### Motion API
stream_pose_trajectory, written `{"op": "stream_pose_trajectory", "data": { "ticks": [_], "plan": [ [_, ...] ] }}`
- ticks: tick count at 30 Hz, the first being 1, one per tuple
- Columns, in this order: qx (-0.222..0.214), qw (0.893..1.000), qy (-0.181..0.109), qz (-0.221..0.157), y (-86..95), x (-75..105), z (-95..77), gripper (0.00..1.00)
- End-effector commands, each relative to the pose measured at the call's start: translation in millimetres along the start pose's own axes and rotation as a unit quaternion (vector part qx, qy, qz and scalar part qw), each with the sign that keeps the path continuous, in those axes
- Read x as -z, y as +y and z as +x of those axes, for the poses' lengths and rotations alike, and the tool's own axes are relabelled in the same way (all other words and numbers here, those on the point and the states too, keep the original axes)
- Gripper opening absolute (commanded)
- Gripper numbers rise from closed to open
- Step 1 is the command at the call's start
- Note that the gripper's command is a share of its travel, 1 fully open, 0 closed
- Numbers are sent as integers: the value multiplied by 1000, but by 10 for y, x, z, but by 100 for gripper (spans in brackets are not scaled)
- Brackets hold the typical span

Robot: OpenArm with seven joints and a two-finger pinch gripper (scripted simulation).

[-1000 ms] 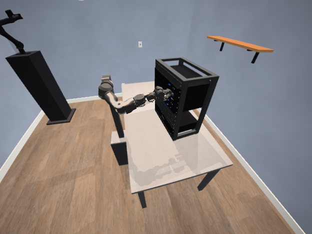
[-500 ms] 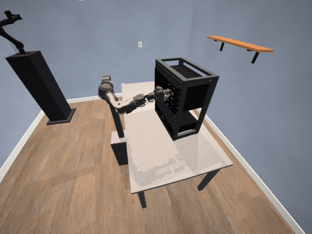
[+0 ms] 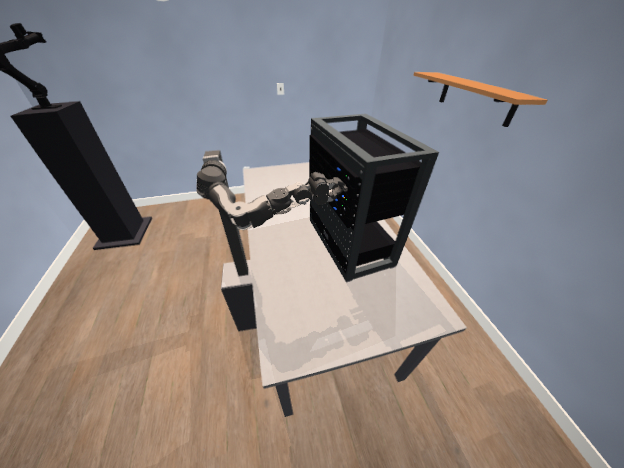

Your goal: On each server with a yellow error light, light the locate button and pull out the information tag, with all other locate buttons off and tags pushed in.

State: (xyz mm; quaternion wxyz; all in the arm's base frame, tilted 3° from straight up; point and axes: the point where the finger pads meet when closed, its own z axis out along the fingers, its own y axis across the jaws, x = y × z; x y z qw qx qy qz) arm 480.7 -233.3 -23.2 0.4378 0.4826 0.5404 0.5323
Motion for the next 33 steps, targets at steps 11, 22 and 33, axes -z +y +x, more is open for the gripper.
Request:
{"op": "stream_pose_trajectory", "data": {
  "ticks": [11,22,33],
  "plan": [
    [0,1000,0,-3,30,-19,18,0],
    [1,1000,2,-4,39,80,34,0],
    [1,1000,2,-5,38,465,35,0]
  ]
}}
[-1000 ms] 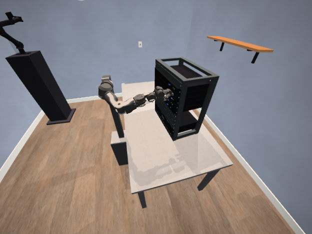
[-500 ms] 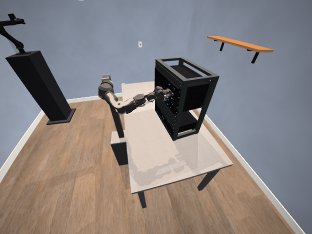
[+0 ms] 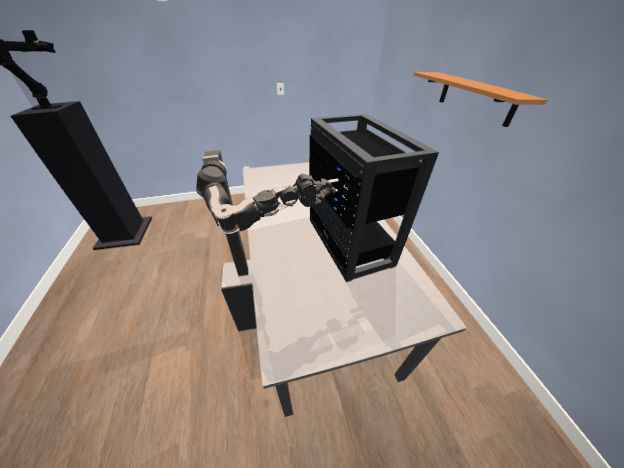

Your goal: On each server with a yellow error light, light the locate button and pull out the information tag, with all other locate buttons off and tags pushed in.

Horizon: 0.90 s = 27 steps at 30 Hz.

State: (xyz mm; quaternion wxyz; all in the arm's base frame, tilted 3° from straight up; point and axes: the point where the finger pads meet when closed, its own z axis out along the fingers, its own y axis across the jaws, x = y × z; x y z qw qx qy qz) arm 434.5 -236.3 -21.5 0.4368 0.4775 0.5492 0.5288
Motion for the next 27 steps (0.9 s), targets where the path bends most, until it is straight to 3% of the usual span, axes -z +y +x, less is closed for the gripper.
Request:
{"op": "stream_pose_trajectory", "data": {
  "ticks": [1,6,14,27],
  "plan": [
    [-7,1000,-3,-10,46,53,-6,0],
    [-7,1000,-3,-10,42,276,-3,0],
    [-7,1000,-3,-10,40,453,0,0],
    [-7,1000,-4,-10,38,548,-2,0]
  ]
}}
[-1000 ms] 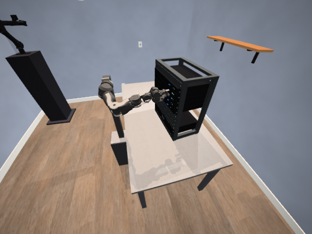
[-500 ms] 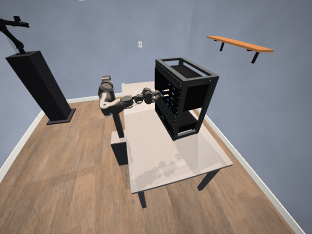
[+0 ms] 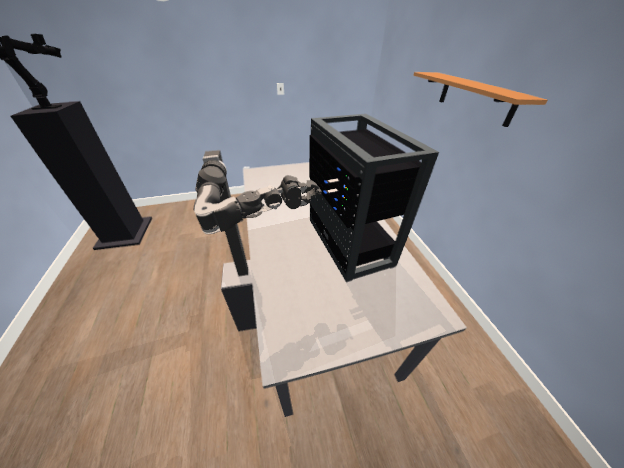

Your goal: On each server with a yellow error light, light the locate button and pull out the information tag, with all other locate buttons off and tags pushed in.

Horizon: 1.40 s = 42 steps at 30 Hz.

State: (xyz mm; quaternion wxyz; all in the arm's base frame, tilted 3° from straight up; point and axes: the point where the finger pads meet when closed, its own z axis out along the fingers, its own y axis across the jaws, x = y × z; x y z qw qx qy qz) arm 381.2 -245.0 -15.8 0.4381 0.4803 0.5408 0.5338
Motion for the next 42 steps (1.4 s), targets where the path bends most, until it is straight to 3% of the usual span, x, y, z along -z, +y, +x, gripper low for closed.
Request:
{"op": "stream_pose_trajectory", "data": {
  "ticks": [1,35,42],
  "plan": [
    [0,1000,0,-3,13,6,-4,0],
    [0,1000,0,-3,0,194,-13,0],
    [0,1000,-1,-3,-11,342,-24,0]
  ]
}}
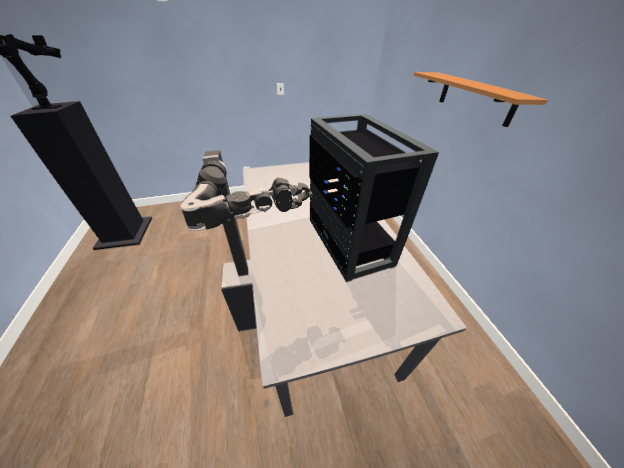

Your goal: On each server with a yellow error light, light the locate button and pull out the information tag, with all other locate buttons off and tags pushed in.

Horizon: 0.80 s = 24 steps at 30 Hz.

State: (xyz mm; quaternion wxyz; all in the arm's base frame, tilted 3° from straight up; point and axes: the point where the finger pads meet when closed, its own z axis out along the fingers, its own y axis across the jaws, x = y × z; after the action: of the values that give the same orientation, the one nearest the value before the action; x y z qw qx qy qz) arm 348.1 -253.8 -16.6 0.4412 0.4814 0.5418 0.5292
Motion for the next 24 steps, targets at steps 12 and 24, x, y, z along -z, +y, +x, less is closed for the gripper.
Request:
{"op": "stream_pose_trajectory", "data": {
  "ticks": [12,24],
  "plan": [
    [-3,1000,3,-5,-3,177,-2,0],
    [-3,1000,2,-5,-5,192,-7,0]
  ]
}}
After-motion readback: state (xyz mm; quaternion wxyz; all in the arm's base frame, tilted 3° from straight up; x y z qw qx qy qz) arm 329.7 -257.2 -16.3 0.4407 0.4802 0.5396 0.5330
